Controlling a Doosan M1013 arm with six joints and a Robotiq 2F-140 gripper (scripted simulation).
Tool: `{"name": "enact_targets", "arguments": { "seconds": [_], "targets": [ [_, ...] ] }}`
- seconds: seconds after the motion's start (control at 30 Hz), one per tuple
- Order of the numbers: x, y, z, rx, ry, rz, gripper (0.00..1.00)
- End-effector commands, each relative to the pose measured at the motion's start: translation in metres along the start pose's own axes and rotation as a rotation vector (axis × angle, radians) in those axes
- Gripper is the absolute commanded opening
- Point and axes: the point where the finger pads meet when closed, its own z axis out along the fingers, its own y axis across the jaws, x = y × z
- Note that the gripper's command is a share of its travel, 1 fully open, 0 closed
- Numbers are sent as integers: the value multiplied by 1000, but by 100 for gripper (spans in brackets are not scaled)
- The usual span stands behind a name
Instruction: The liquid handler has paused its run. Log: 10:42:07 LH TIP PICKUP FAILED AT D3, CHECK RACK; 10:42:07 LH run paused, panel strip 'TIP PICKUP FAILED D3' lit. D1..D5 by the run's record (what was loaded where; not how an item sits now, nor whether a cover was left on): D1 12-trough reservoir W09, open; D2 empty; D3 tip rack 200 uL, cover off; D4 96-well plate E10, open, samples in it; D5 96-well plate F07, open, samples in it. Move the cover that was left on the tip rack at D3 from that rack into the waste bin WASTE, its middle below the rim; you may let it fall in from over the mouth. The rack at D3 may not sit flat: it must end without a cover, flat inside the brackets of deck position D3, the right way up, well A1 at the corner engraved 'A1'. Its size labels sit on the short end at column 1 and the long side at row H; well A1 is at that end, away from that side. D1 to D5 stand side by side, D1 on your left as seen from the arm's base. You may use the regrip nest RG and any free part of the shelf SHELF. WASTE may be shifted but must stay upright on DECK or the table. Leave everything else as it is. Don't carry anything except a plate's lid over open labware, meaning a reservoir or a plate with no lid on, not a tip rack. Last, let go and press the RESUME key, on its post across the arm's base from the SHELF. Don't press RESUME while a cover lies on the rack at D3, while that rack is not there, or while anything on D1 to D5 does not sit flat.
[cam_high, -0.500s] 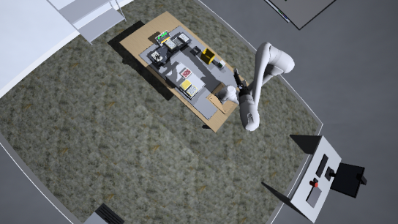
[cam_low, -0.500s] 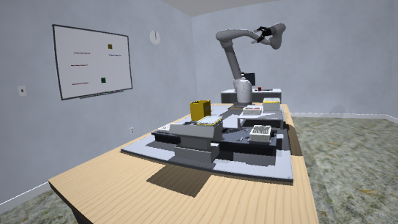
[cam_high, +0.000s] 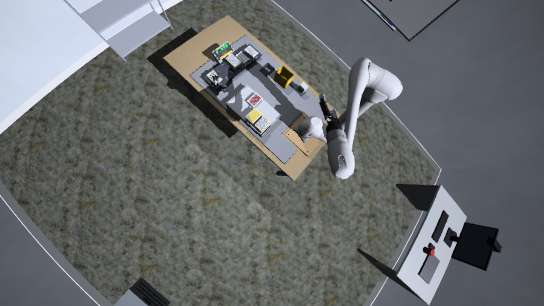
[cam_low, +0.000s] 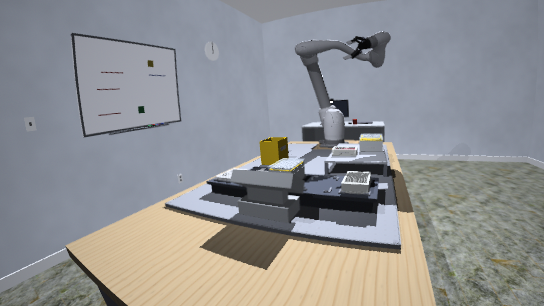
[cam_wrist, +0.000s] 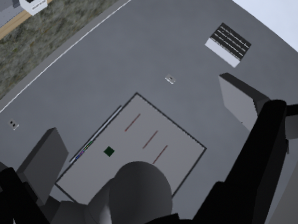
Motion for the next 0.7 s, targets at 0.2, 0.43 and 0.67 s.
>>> {"name": "enact_targets", "arguments": {
  "seconds": [0.2, 0.43, 0.67],
  "targets": [
    [14, 9, 19, 69, 10, 71, 77],
    [32, 21, 46, 167, 24, 171, 77],
    [46, 30, 65, 236, 33, 242, 77]
  ]
}}
